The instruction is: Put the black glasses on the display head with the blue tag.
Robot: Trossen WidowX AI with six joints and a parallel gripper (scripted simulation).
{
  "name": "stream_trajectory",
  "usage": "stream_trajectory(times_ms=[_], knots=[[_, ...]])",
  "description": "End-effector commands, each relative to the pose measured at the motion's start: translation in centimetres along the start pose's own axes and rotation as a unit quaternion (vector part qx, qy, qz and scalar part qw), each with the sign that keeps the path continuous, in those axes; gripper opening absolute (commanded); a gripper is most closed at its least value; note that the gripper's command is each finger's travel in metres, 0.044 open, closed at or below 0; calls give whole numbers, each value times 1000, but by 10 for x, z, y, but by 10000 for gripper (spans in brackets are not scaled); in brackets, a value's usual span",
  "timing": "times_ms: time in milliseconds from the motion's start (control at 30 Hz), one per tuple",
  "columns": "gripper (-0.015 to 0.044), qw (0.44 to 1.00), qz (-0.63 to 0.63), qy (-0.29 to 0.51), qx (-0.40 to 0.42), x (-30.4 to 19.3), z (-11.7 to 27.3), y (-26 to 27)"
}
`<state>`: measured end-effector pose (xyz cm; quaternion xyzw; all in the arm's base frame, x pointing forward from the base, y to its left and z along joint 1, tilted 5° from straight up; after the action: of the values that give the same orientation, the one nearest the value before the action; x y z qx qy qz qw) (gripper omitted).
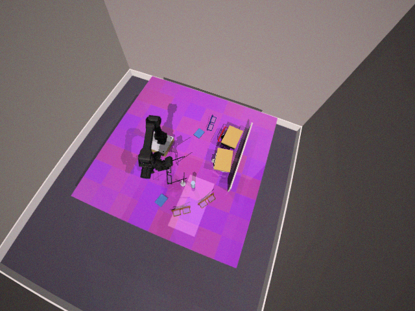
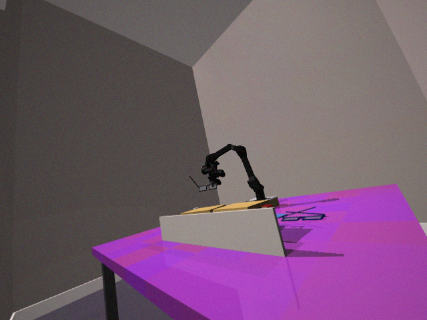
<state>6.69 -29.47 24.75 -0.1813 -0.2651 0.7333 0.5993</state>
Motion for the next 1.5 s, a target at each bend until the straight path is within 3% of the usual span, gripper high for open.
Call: stream_trajectory(times_ms=[0,700,1067,1467], knots=[[0,1000,2,0,1,0,0,0],[0,1000,24,-2,3,0,-2,-2],[0,968,246,-32,22,5,-21,-21],[0,870,487,-71,30,14,-43,-41]])
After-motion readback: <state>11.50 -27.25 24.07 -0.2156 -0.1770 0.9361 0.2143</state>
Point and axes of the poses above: the point midway between the two fingers, 35 mm back from their tips, its own z axis back along the fingers, its own y axis across the jaws, x = y × z, the point moved 9 cm from there along z, back along the fingers, and after that the axes turned 6 degrees about -z, right-handed, at the moved point
